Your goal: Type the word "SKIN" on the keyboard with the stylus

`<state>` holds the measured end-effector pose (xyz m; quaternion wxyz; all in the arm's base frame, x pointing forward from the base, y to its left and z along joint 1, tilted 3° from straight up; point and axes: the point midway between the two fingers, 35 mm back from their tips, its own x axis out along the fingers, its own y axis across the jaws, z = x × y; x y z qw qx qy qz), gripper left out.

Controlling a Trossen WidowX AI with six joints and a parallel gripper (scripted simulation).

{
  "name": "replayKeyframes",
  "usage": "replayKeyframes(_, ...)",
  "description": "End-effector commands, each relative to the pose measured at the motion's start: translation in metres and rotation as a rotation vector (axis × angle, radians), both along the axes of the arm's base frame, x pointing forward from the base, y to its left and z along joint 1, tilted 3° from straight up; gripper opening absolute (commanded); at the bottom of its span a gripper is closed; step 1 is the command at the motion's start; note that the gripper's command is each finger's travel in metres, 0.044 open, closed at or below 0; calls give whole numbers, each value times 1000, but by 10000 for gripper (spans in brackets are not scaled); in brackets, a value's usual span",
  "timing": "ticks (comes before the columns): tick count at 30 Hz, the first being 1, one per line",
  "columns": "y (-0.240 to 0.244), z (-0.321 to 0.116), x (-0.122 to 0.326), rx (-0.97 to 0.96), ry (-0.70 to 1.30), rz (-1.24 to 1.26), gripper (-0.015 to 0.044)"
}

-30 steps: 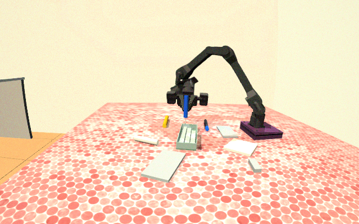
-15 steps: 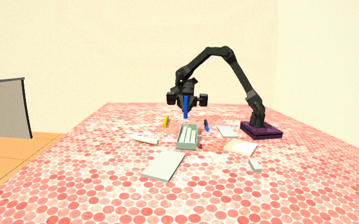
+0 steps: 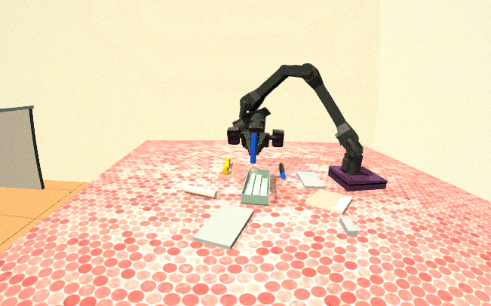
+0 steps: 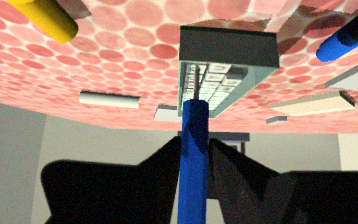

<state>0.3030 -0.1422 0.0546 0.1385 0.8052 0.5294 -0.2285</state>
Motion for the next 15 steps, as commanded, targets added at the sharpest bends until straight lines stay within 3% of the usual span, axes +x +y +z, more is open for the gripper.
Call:
replayKeyframes(1, 0, -3, -1, -4, -1, 6, 81)
replayKeyframes(15, 0, -7, -1, -4, -1, 6, 81)
